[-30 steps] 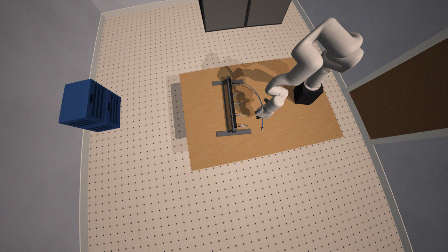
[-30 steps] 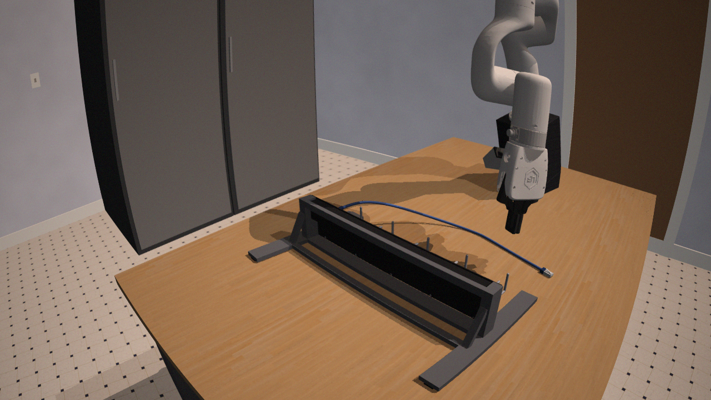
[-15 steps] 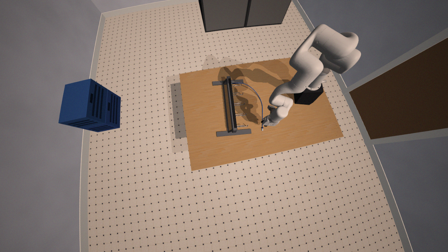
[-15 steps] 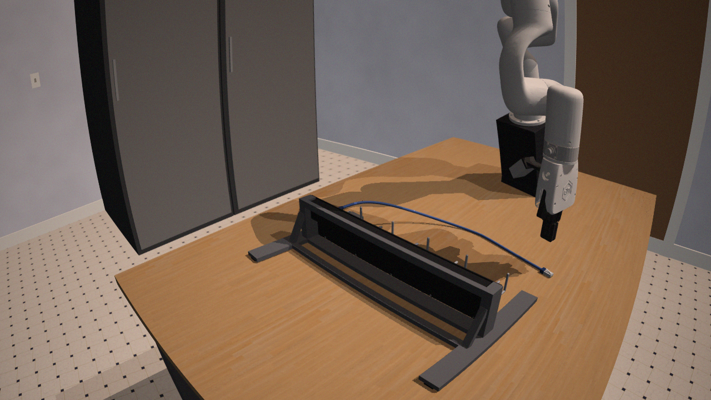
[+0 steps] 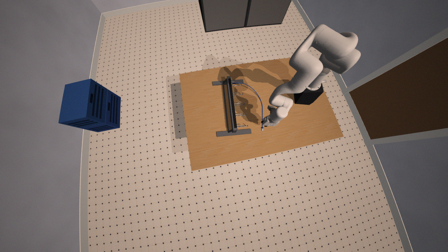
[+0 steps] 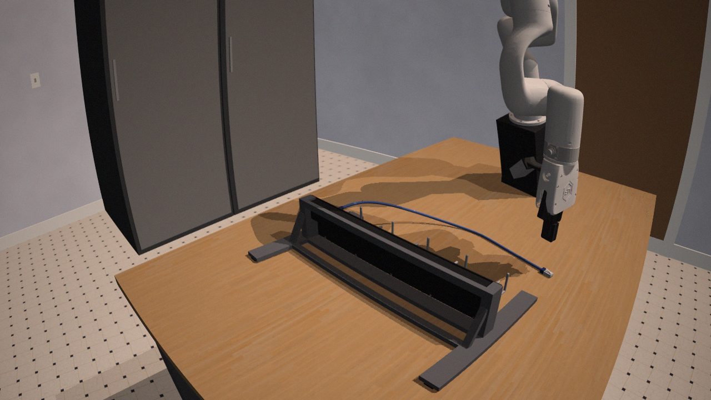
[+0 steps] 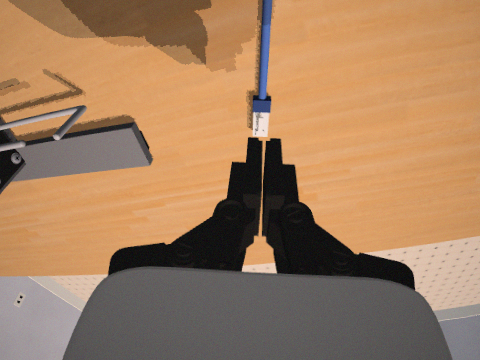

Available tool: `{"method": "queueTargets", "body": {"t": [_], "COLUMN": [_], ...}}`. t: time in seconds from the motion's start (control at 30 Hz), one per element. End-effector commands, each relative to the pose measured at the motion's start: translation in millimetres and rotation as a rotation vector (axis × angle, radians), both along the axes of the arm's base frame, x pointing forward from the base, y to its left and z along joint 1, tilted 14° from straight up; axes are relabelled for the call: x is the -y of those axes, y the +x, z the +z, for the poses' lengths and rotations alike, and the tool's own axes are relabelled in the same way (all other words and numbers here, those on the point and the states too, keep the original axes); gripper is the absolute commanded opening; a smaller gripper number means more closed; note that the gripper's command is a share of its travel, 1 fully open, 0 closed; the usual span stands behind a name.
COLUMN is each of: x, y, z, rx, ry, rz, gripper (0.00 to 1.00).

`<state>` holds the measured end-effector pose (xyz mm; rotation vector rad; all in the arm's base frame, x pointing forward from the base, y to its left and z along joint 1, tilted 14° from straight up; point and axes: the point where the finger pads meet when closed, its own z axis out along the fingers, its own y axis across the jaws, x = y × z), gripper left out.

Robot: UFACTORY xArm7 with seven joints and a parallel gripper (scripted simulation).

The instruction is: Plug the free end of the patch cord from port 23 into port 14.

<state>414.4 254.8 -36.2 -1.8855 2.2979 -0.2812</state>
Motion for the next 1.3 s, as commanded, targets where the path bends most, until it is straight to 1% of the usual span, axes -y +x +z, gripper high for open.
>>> {"method": "queueTargets", "body": {"t": [0.0, 1.2, 1.23, 1.27], "x": [-1.2, -4.4, -4.4, -4.4], "y": [0.9, 1.3, 1.2, 1.2], "z": [1.3, 1.2, 1.2, 1.2], "rx": [0.003, 0.003, 0.003, 0.003], "ry": [0.002, 0.004, 0.003, 0.003], "rz": [0.001, -0.004, -0.004, -0.004], "gripper": [0.00, 0.00, 0.38, 0.38]}}
